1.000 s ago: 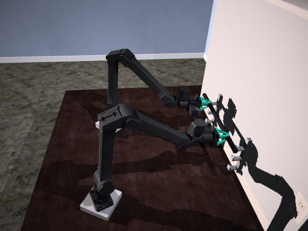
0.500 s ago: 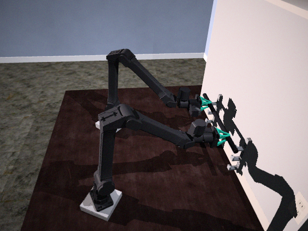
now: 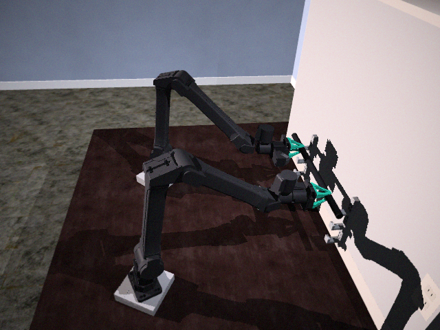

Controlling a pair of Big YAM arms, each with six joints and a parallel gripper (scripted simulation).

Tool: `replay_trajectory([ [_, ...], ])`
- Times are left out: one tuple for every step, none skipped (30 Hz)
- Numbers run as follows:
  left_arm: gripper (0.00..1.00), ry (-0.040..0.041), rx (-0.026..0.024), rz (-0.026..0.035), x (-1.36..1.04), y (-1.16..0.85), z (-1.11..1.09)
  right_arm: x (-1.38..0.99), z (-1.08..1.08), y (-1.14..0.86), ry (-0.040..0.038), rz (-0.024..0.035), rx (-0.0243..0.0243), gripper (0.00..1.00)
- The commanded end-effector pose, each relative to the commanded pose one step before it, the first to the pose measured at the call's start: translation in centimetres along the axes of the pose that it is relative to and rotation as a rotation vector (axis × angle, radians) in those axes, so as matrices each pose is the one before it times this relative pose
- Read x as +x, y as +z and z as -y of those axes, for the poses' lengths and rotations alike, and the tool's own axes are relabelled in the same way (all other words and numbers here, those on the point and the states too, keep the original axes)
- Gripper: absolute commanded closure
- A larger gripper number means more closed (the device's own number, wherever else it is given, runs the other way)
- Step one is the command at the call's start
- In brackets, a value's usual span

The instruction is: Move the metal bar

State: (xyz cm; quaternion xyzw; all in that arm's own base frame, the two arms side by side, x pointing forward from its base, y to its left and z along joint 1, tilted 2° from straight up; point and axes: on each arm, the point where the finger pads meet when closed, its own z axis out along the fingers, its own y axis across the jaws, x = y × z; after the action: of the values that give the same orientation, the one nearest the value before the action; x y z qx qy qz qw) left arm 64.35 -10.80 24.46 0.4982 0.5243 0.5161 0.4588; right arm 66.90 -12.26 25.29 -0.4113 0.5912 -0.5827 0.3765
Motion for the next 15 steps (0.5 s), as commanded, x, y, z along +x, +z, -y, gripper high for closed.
replay_trajectory([
  [1.00, -0.01897, -0.09249, -0.01338, 0.148, 2.200, -5.382, 0.748, 5.200, 2.553, 0.01563, -0.02285, 0.08630, 1.00],
  [1.00, 0.00000, 0.00000, 0.00000, 0.001, 0.093, 0.001, -0.003, -0.002, 0.092, 0.00000, 0.00000, 0.00000, 1.00],
  [1.00, 0.00000, 0.00000, 0.00000, 0.001, 0.093, 0.001, -0.003, -0.002, 0.092, 0.00000, 0.00000, 0.00000, 1.00],
  [1.00, 0.00000, 0.00000, 0.00000, 0.001, 0.093, 0.001, -0.003, -0.002, 0.092, 0.00000, 0.00000, 0.00000, 1.00],
  [1.00, 0.00000, 0.00000, 0.00000, 0.001, 0.093, 0.001, -0.003, -0.002, 0.092, 0.00000, 0.00000, 0.00000, 1.00],
  [1.00, 0.00000, 0.00000, 0.00000, 0.001, 0.093, 0.001, -0.003, -0.002, 0.092, 0.00000, 0.00000, 0.00000, 1.00],
  [1.00, 0.00000, 0.00000, 0.00000, 0.000, 0.000, 0.000, 0.000, 0.000, 0.000, 0.00000, 0.00000, 0.00000, 1.00],
  [1.00, 0.00000, 0.00000, 0.00000, 0.000, 0.000, 0.000, 0.000, 0.000, 0.000, 0.00000, 0.00000, 0.00000, 1.00],
  [1.00, 0.00000, 0.00000, 0.00000, 0.000, 0.090, -0.005, -0.001, 0.004, 0.090, 0.00000, 0.00000, 0.00000, 1.00],
  [1.00, 0.00000, 0.00000, 0.00000, 0.000, 0.090, -0.005, -0.001, 0.004, 0.090, 0.00000, 0.00000, 0.00000, 1.00],
  [1.00, 0.00000, 0.00000, 0.00000, 0.000, 0.090, -0.005, -0.001, 0.004, 0.090, 0.00000, 0.00000, 0.00000, 1.00],
  [1.00, 0.00000, 0.00000, 0.00000, 0.000, 0.090, -0.005, -0.001, 0.004, 0.090, 0.00000, 0.00000, 0.00000, 1.00],
  [1.00, 0.00000, 0.00000, 0.00000, 0.000, 0.090, -0.005, -0.001, 0.004, 0.090, 0.00000, 0.00000, 0.00000, 1.00],
  [1.00, 0.00000, 0.00000, 0.00000, 0.000, 0.090, -0.005, -0.001, 0.004, 0.090, 0.00000, 0.00000, 0.00000, 1.00],
  [1.00, 0.00000, 0.00000, 0.00000, 0.000, 0.090, -0.005, -0.001, 0.004, 0.090, 0.00000, 0.00000, 0.00000, 1.00],
])
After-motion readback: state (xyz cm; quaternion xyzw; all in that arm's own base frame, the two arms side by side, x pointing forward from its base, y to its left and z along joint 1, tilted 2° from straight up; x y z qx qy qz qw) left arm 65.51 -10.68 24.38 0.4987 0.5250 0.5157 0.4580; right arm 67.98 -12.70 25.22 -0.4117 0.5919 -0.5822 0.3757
